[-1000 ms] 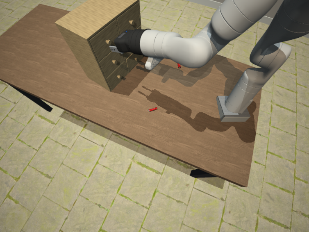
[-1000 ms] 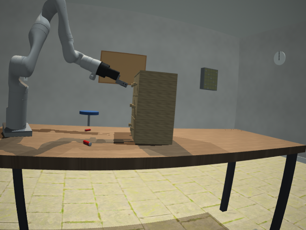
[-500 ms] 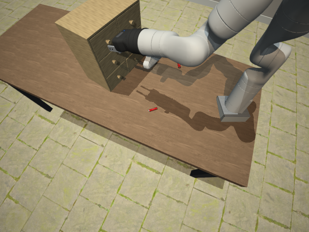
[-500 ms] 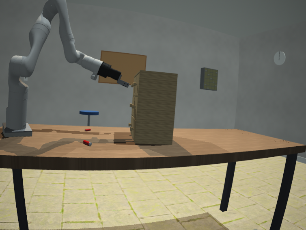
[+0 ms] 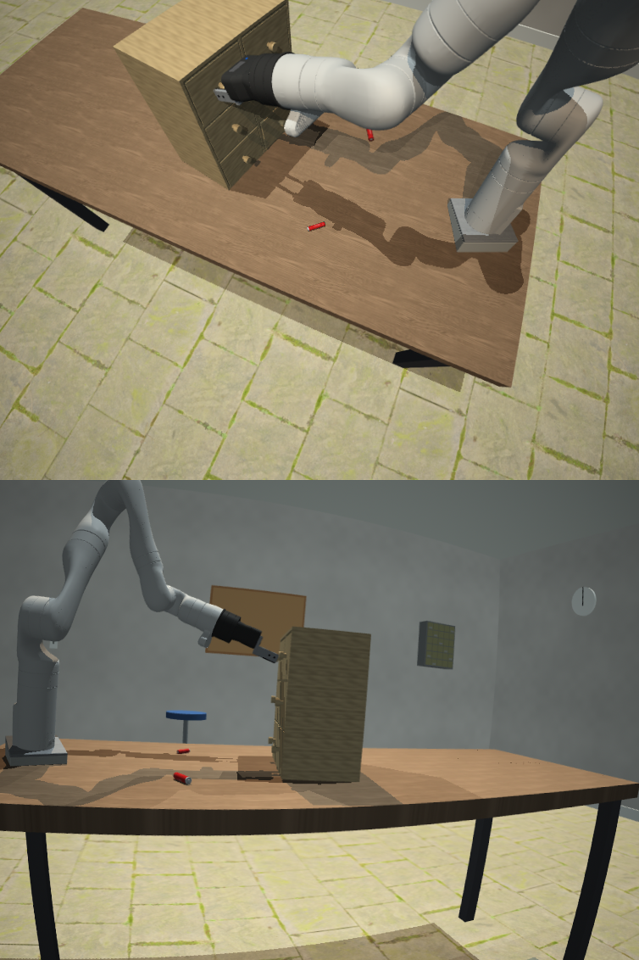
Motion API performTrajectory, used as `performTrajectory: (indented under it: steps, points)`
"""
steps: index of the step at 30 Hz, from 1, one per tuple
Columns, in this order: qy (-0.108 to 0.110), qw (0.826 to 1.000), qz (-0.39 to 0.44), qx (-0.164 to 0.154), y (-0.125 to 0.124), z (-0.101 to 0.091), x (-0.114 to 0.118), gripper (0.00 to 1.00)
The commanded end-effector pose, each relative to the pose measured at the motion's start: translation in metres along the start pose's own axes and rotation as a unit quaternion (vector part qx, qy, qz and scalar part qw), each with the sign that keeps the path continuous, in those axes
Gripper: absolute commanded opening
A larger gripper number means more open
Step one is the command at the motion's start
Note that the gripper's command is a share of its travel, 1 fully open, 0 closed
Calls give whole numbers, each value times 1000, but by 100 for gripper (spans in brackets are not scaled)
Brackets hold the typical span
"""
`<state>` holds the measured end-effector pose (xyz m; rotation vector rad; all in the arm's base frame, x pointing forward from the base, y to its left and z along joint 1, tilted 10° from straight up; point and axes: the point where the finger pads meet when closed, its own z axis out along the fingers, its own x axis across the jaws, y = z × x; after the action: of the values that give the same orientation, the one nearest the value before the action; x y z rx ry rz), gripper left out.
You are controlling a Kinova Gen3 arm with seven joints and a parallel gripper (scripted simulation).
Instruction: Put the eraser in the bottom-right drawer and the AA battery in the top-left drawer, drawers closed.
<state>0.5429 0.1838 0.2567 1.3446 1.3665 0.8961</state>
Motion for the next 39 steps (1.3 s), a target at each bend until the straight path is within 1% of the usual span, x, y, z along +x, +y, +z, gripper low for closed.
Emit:
performTrajectory:
  steps: [1, 28, 29, 39]
  points:
    - [-2, 1000, 1, -1, 1, 3, -2, 67]
    - [-2, 1000, 1, -1, 2, 5, -2, 67]
    - [-2, 1000, 1, -1, 2, 5, -2, 37]
    - [-2, 1000, 1, -1, 2, 5, -2, 37]
